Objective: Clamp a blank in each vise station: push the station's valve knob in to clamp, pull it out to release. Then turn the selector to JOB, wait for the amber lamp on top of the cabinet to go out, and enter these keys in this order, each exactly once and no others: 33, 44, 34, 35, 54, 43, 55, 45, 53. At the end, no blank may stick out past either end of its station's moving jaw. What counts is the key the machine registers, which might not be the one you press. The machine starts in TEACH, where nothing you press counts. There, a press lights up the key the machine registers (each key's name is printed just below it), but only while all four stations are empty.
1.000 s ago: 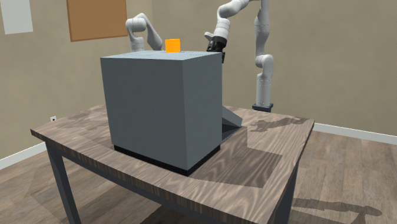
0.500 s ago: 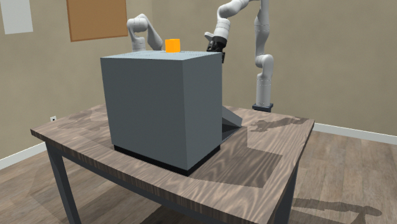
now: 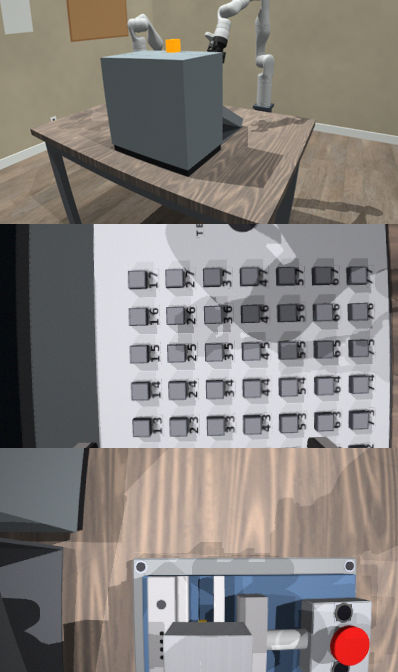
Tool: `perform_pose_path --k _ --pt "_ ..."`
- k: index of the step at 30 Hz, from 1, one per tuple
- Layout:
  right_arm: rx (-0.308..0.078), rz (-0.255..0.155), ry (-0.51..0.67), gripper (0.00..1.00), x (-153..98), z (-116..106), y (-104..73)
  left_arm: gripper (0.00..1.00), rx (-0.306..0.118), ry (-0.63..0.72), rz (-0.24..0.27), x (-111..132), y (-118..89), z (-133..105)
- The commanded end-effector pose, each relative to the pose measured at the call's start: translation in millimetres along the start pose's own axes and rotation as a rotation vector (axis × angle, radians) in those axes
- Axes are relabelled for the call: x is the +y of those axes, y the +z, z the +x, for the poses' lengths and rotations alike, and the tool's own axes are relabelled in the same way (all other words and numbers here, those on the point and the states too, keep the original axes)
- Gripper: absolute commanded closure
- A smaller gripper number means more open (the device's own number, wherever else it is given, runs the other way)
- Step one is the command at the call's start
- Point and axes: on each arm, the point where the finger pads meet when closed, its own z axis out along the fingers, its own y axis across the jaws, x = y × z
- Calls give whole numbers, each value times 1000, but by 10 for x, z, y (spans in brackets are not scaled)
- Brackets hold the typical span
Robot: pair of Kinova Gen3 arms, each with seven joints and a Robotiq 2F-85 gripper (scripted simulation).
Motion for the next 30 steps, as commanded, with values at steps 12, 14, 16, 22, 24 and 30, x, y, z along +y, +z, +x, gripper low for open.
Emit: perform_pose_path --k 12,14,16,22,24,30 --pt "2 1 -1 903 -2 3 21 2 1 0 2 -6 -5 1" --pt "2 1 -1 903 -2 4 51 2 1 0 2 -6 -5 1" --pt "2 1 -1 903 -3 4 93 2 1 0 2 -6 -5 1" --pt "2 1 -1 903 -4 7 277 2 1 0 2 -6 -5 1" --pt "2 1 -1 903 -5 8 350 2 1 0 2 -6 -5 1" --pt "2 1 -1 903 -6 10 497 2 1 0 2 -6 -5 1"
